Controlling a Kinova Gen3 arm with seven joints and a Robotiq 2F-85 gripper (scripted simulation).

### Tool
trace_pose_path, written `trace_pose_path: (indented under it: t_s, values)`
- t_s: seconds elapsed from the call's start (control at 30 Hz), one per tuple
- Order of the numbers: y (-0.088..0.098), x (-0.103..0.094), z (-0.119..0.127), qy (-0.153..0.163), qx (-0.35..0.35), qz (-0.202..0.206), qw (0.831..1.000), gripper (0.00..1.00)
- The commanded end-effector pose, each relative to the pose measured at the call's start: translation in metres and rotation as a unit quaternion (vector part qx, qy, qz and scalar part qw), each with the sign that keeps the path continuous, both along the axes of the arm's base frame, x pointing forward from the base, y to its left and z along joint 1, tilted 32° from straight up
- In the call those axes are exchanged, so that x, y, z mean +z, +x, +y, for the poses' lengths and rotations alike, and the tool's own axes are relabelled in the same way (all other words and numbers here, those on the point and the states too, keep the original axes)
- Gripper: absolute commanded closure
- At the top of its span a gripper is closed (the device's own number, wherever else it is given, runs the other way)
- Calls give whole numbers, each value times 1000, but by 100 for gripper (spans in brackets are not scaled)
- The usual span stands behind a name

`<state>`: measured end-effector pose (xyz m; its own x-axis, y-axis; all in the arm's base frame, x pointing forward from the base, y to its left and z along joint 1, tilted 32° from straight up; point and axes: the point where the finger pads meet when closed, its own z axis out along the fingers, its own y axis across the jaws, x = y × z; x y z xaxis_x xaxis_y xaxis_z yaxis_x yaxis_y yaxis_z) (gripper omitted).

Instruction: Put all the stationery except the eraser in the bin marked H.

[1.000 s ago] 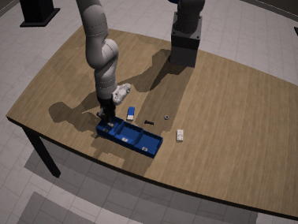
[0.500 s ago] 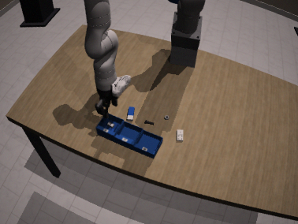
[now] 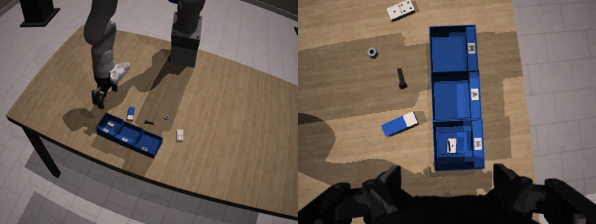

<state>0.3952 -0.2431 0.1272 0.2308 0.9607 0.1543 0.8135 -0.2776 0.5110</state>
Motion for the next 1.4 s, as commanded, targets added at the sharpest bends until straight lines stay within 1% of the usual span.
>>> trace_pose_path:
  t_s: [0.0,0.03,0.1,0.3,1.37]
  values:
    - [2,22,2,-12,10,-1,1000,0]
    - [0,25,2,-12,10,-1,1000,0]
    - [0,25,2,-12,10,-1,1000,0]
    - [-13,45,2,-12,10,-1,1000,0]
    - [-13,45,2,-12,10,-1,1000,0]
